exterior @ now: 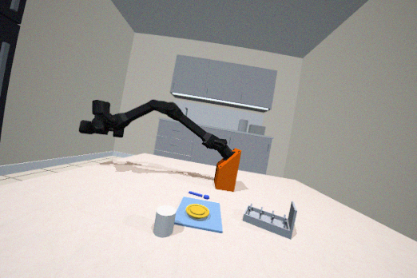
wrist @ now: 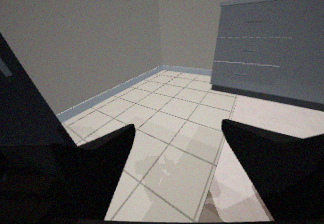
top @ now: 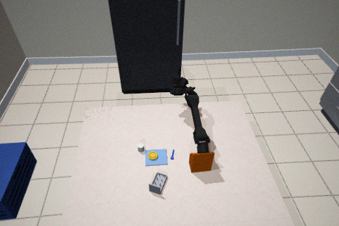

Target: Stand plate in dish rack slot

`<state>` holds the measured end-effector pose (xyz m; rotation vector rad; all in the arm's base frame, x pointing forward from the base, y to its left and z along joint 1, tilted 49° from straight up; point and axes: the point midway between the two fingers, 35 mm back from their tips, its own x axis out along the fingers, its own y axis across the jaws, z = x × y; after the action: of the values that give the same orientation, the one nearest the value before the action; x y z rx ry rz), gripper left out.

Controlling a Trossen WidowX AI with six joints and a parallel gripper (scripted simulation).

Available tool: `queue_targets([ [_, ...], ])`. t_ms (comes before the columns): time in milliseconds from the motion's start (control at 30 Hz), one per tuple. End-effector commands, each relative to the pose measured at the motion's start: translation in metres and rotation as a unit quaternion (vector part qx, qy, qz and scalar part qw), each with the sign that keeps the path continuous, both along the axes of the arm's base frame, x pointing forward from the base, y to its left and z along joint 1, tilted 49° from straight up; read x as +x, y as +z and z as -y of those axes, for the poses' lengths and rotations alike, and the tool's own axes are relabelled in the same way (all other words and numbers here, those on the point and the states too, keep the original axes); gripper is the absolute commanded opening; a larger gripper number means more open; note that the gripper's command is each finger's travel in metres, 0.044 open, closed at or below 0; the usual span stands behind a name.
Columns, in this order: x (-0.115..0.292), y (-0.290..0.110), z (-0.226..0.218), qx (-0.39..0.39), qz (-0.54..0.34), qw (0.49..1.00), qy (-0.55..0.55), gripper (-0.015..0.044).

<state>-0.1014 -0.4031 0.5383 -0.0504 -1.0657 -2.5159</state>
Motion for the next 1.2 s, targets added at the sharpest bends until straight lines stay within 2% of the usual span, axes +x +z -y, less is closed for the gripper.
queue_targets([
  [0, 0.024, -0.017, 0.019, 0.048, -0.014, 0.998, 0.034, 0.0400],
  [567, 0.134, -0.084, 0.061, 0.207, -0.077, 0.961, 0.168, 0.0400],
  [1167, 0.247, -0.156, 0.055, 0.352, -0.165, 0.876, 0.285, 0.0400],
])
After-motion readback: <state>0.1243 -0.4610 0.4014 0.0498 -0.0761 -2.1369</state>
